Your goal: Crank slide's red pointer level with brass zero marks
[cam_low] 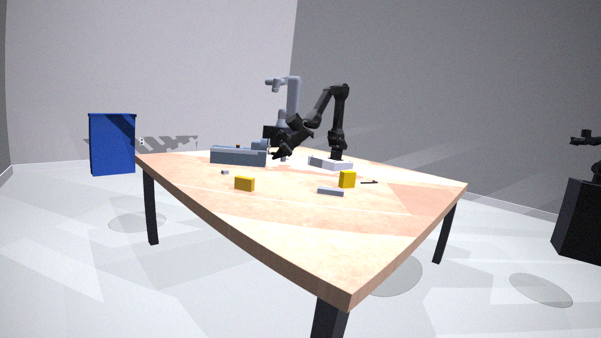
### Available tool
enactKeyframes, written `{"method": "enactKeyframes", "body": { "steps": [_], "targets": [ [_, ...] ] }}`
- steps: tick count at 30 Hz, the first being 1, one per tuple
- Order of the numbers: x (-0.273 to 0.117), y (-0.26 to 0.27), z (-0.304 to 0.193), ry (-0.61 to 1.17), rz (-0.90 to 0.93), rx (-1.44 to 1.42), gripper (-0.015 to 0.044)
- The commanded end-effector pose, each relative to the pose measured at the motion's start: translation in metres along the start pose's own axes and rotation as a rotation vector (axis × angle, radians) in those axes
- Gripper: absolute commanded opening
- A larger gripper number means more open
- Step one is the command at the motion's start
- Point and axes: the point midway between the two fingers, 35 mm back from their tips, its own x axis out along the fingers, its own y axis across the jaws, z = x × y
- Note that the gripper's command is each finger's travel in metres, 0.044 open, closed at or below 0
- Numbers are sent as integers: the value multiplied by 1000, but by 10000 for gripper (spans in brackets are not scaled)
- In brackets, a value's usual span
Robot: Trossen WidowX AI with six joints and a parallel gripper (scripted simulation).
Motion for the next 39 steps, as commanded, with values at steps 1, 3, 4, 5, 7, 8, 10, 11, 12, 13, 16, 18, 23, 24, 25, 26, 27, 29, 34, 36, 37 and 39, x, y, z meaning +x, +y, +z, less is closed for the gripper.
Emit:
{"method": "enactKeyframes", "body": {
  "steps": [1,3,4,5,7,8,10,11,12,13,16,18,23,24,25,26,27,29,34,36,37,39],
  "targets": [
    [-2,9,1,-1,28,-3,0],
    [-2,9,2,-1,28,-3,0],
    [-2,9,2,-1,28,-3,0],
    [-2,9,2,-1,28,-3,0],
    [-2,10,2,-1,28,-3,0],
    [-2,10,2,-1,28,-3,0],
    [-2,10,2,-1,28,-3,0],
    [-3,10,2,-1,28,-3,0],
    [-3,10,2,-1,28,-3,0],
    [-3,11,2,-1,28,-3,0],
    [-3,11,3,-1,28,-3,0],
    [-3,11,3,-1,28,-3,0],
    [-4,12,3,-1,28,-3,0],
    [-4,12,3,-1,28,-3,0],
    [-4,12,3,-1,28,-3,0],
    [-4,12,3,-1,28,-3,0],
    [-4,13,3,-1,28,-3,0],
    [-4,13,4,-1,28,-3,0],
    [-5,14,4,-1,28,-3,0],
    [-5,14,4,-1,28,-3,0],
    [-5,14,4,-1,28,-3,0],
    [-5,14,4,-1,29,-3,0]
  ]
}}
